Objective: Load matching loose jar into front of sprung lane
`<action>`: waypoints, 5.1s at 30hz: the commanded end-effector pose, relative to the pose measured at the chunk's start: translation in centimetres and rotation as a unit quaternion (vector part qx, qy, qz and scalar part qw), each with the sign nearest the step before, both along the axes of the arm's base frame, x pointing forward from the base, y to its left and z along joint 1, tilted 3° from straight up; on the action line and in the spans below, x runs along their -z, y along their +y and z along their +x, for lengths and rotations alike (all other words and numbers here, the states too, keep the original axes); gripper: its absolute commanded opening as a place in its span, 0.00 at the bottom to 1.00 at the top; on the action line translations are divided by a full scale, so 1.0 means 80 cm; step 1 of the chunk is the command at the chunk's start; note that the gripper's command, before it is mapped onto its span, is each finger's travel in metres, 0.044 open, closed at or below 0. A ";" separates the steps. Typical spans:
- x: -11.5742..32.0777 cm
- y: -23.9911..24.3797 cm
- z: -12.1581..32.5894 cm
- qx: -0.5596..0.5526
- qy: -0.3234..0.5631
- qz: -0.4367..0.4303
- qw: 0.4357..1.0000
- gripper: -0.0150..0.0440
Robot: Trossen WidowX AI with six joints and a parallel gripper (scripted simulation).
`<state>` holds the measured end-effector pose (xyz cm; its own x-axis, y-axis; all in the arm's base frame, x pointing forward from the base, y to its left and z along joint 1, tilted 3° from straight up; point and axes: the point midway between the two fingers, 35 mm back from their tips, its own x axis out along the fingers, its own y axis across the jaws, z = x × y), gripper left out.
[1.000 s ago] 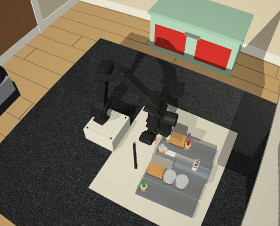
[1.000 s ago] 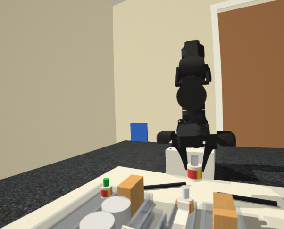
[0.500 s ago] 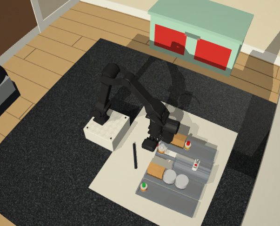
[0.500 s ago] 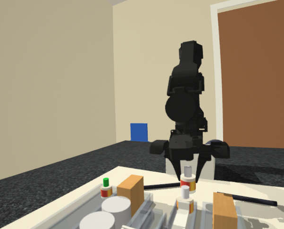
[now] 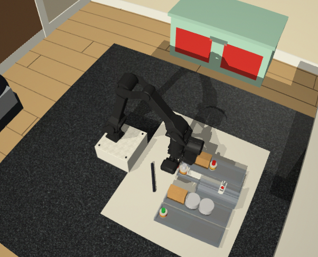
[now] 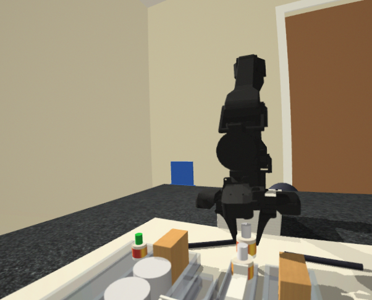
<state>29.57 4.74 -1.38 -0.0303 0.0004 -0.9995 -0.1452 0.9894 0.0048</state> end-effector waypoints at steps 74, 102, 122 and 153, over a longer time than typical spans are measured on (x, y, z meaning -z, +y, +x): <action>0.000 0.004 0.041 -0.002 -0.004 -0.002 1.000 0.25; -0.004 0.006 0.055 -0.002 -0.004 -0.002 1.000 0.25; -0.006 0.007 0.064 -0.002 -0.005 -0.002 1.000 0.25; -0.006 0.008 0.067 -0.002 -0.005 -0.002 1.000 0.25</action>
